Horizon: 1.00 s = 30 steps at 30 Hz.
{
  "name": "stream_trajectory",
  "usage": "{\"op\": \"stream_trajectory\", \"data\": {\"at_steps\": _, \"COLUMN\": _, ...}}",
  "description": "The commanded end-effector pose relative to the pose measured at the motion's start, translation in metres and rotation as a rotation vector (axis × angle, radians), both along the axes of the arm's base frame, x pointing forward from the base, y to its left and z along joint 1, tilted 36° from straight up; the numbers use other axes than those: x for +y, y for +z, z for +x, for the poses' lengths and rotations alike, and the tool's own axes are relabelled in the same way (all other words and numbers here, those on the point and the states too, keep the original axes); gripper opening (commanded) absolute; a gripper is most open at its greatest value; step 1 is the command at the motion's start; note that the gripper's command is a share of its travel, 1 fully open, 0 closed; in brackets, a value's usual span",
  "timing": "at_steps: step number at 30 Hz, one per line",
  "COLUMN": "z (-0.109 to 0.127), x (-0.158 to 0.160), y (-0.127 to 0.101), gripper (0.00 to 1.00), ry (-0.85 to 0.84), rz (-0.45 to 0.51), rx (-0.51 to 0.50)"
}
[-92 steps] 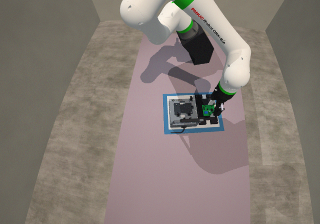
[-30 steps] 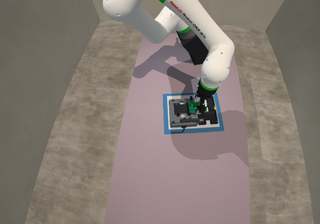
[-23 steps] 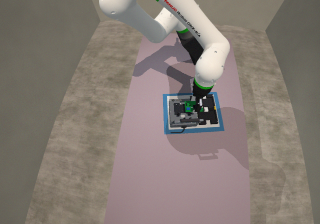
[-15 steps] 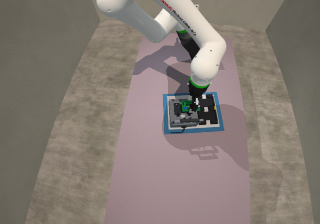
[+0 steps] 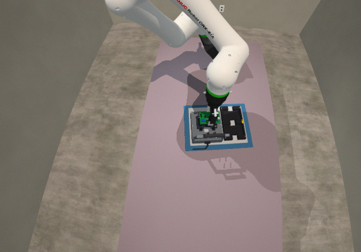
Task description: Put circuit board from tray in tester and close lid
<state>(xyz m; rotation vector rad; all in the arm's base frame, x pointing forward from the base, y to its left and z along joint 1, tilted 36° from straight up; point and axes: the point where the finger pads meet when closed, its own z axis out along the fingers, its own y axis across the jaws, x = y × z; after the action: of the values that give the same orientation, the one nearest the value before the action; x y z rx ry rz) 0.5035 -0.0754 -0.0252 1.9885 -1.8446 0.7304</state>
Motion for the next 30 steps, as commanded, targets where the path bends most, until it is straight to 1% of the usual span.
{"op": "stream_trajectory", "data": {"at_steps": 1, "z": -0.0007, "x": -0.0029, "y": 0.0025, "gripper": 0.46, "ry": 0.000, "rz": 0.000, "rx": 0.000}}
{"op": "stream_trajectory", "data": {"at_steps": 10, "z": -0.0020, "x": -0.0076, "y": 0.0060, "gripper": 0.46, "ry": 0.000, "rz": 0.000, "rx": 0.000}}
{"op": "stream_trajectory", "data": {"at_steps": 30, "z": -0.0021, "x": -0.0080, "y": 0.0063, "gripper": 0.46, "ry": 0.000, "rz": 0.000, "rx": 0.000}}
